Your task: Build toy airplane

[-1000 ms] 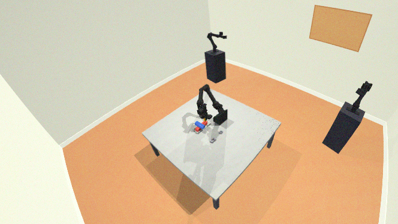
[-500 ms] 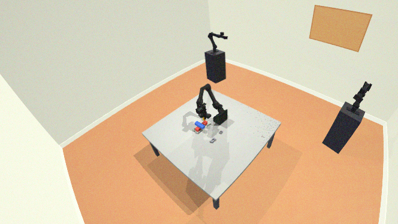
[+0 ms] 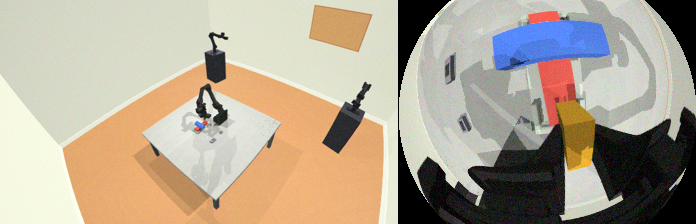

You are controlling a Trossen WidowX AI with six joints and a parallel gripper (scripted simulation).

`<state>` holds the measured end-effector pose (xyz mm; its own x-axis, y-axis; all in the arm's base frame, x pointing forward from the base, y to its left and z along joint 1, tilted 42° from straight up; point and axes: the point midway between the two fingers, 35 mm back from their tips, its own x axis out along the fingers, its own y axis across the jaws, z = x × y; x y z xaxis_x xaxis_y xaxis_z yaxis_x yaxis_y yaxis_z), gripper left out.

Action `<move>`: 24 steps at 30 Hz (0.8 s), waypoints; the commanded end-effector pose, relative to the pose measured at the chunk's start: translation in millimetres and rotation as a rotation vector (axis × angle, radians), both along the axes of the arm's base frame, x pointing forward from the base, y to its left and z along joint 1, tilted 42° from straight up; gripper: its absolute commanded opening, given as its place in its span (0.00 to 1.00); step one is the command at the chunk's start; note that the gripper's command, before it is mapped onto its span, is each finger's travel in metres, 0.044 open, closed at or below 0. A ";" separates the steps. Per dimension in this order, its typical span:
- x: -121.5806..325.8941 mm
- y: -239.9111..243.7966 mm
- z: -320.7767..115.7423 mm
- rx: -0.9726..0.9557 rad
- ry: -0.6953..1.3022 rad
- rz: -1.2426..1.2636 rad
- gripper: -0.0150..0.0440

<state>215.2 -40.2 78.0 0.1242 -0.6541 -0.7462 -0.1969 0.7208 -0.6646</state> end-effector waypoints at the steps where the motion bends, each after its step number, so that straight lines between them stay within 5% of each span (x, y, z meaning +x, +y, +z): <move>1: 0.4 -0.6 0.7 -0.006 0.000 0.005 0.36; 24: 5.1 -18.6 -18.4 -0.005 0.000 0.005 0.36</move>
